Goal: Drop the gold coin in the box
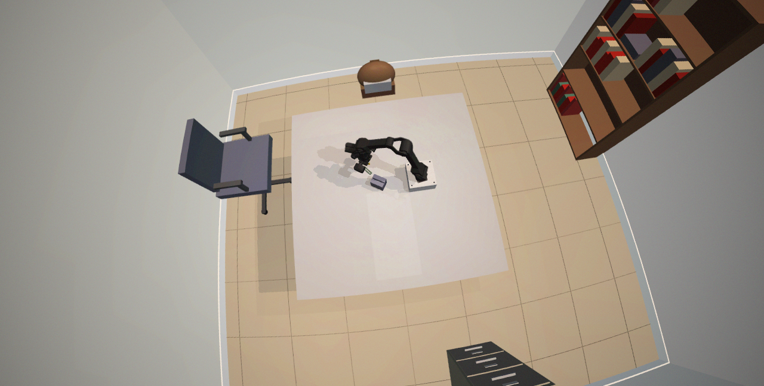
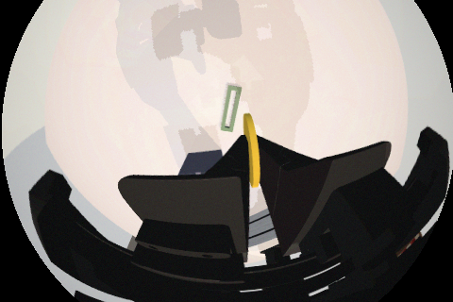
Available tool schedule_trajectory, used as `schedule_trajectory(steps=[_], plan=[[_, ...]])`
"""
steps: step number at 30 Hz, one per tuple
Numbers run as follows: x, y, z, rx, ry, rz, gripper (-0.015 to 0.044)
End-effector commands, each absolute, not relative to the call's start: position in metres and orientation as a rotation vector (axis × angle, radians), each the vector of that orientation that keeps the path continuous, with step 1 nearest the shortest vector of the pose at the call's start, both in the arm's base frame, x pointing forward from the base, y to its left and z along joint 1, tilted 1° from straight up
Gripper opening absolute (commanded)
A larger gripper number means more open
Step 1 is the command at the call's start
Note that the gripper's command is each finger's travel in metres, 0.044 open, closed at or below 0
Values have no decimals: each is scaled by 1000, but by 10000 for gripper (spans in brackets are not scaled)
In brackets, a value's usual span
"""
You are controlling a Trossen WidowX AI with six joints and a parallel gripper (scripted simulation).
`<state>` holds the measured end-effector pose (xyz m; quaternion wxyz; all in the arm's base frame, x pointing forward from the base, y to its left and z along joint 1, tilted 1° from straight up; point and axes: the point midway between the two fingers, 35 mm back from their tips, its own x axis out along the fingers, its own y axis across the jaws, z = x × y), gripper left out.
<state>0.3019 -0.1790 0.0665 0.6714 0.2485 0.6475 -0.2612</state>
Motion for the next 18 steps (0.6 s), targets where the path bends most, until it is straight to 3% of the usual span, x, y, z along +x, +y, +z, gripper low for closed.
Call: schedule_trajectory(steps=[1, 18], plan=[[301, -179, 69, 538, 1461, -565, 0], [296, -142, 69, 525, 1460, -553, 0]])
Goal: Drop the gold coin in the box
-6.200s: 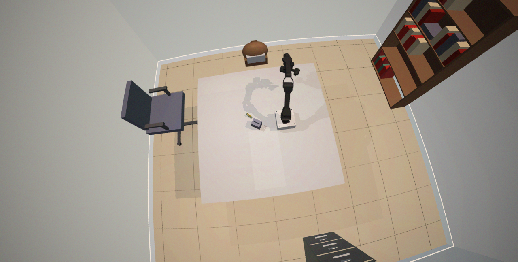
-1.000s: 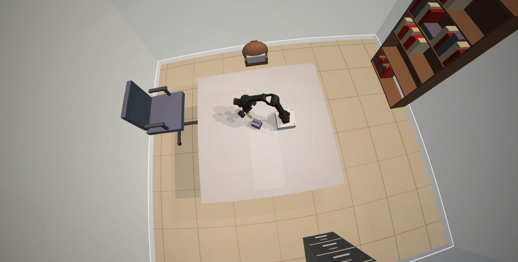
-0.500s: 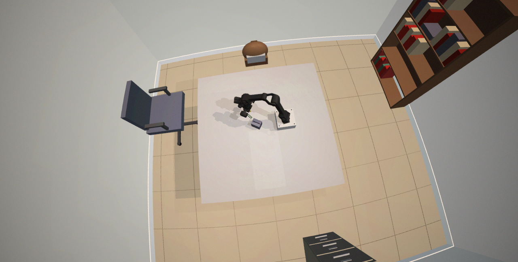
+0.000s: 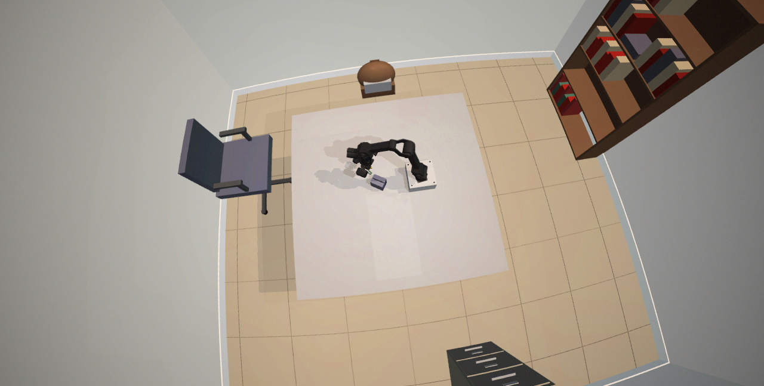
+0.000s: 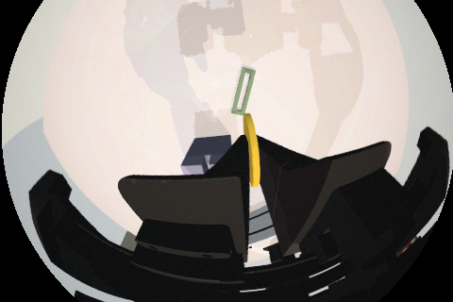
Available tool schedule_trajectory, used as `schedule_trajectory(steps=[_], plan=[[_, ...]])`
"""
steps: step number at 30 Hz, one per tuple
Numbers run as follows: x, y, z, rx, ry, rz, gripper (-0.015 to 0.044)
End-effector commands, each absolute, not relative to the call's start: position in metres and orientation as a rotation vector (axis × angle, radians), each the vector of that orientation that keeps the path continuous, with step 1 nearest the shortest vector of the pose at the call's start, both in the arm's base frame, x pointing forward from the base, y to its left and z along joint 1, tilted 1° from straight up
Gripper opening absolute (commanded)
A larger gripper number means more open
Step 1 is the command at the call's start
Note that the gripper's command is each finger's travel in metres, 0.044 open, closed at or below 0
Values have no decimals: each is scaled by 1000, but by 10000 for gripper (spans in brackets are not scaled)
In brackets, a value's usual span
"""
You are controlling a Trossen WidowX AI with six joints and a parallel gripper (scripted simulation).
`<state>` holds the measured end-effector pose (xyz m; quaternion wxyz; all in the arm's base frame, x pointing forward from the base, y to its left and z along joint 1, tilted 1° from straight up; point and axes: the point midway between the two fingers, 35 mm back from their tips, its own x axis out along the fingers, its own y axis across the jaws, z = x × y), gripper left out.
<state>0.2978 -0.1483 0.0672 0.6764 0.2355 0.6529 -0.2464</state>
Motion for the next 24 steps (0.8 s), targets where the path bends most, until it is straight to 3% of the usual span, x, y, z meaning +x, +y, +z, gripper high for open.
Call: schedule_trajectory(steps=[1, 24], plan=[[295, -140, 69, 523, 1460, -551, 0], [277, -85, 66, 536, 1464, -554, 0]])
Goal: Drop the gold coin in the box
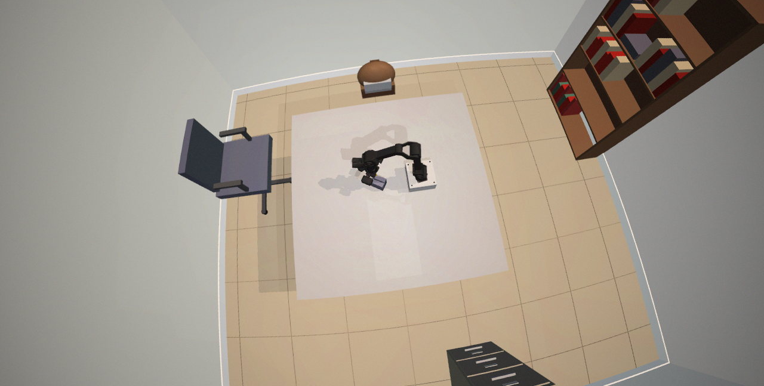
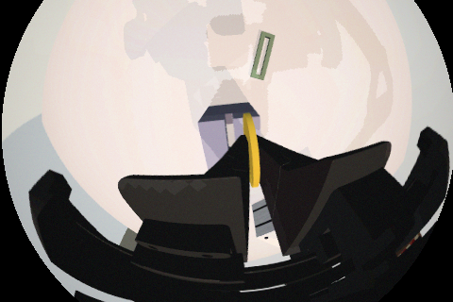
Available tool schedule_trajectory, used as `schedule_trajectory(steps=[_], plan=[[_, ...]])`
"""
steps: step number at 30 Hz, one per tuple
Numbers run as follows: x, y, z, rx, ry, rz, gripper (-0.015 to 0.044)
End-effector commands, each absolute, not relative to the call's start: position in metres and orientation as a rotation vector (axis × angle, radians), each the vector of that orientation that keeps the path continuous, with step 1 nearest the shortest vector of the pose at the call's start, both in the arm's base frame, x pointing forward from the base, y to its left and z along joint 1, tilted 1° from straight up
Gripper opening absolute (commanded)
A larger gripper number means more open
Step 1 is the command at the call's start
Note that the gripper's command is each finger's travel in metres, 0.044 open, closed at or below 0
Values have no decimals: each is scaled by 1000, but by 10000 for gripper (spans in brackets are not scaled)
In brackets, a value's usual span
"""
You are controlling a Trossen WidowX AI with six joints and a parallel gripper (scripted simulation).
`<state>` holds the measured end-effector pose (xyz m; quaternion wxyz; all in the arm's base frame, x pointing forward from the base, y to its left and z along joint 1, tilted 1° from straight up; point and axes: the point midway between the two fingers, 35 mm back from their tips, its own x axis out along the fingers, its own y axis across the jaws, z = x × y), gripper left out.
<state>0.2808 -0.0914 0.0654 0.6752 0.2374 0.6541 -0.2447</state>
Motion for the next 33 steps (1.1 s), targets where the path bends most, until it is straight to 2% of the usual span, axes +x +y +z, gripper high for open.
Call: schedule_trajectory(steps=[1, 12, 33], plan=[[276, -82, 66, 537, 1464, -555, 0], [264, -59, 64, 545, 1468, -559, 0], [263, -58, 63, 547, 1475, -560, 0]])
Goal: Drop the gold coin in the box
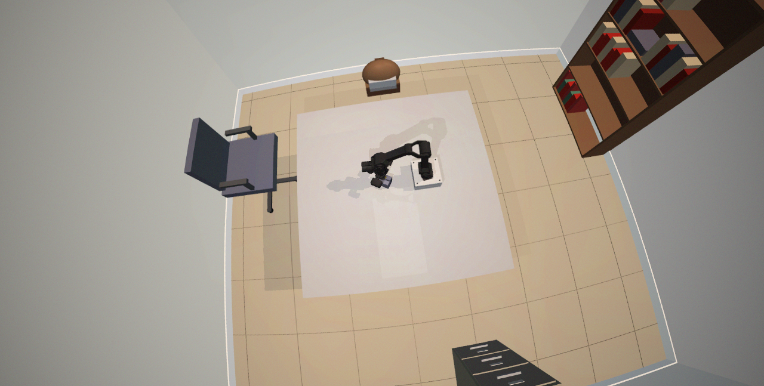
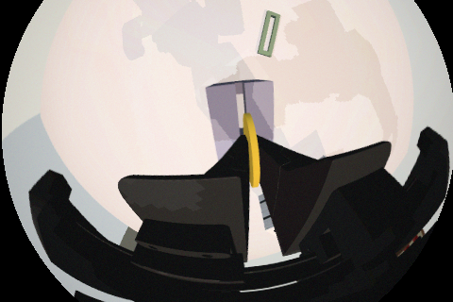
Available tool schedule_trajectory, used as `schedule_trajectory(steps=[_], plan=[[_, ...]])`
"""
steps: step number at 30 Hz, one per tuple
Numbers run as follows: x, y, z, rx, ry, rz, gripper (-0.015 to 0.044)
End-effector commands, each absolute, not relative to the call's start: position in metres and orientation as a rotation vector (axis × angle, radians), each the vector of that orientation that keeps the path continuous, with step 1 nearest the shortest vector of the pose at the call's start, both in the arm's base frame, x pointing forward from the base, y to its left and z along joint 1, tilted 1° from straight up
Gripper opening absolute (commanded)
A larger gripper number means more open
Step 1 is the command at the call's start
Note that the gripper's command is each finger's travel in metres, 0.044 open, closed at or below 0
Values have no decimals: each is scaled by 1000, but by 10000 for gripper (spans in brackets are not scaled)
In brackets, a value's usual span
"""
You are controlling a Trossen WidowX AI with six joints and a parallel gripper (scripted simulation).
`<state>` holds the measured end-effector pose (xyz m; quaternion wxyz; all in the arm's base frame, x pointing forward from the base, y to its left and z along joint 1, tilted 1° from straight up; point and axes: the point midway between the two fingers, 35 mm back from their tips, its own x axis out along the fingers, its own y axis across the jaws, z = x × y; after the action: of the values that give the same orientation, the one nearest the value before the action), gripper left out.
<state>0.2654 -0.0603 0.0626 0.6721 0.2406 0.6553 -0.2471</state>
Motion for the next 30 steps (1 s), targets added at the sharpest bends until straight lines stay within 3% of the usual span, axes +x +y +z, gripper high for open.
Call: schedule_trajectory(steps=[1, 30], plan=[[263, -58, 63, 548, 1475, -561, 0], [262, -59, 56, 542, 1479, -558, 0]])
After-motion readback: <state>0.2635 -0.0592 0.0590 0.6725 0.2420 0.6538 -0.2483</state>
